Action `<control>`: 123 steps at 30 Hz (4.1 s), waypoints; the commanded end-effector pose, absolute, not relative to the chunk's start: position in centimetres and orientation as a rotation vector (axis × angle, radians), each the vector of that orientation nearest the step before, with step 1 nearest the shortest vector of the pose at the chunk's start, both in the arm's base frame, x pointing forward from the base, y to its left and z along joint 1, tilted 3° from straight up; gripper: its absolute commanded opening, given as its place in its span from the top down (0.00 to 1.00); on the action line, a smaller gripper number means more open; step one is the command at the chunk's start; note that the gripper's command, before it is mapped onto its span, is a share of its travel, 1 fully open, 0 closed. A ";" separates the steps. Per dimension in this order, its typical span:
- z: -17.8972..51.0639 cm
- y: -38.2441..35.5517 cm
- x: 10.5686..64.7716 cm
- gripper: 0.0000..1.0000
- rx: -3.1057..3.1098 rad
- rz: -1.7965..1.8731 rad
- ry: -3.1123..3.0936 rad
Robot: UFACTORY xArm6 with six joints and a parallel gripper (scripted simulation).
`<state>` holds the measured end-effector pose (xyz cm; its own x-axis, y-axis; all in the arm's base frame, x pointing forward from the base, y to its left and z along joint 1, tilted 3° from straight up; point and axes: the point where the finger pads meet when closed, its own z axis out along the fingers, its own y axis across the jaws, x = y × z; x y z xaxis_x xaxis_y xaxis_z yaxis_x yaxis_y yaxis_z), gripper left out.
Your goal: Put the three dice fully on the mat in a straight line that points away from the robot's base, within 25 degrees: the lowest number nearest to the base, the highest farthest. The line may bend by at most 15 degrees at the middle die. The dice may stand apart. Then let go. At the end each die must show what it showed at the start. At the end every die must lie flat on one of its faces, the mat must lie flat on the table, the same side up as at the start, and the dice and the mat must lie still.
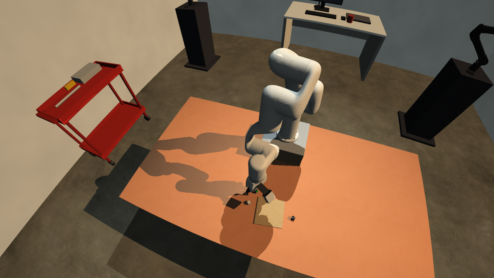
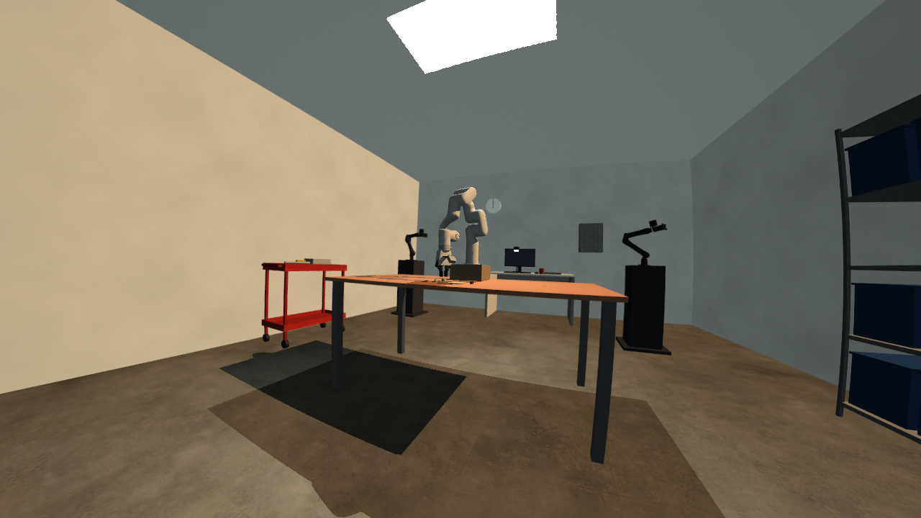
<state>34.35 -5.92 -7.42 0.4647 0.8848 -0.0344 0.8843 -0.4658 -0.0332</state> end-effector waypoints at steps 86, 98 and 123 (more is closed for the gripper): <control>-8.2 -6.0 34.6 0.69 -2.682 0.069 -1.620; -8.2 -6.0 34.6 0.69 -2.682 0.069 -1.620; -9.8 -6.0 34.5 0.69 -2.682 0.069 -1.620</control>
<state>34.40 -5.99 -9.50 0.4647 0.8848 -0.0340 0.8843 -0.4658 -0.0336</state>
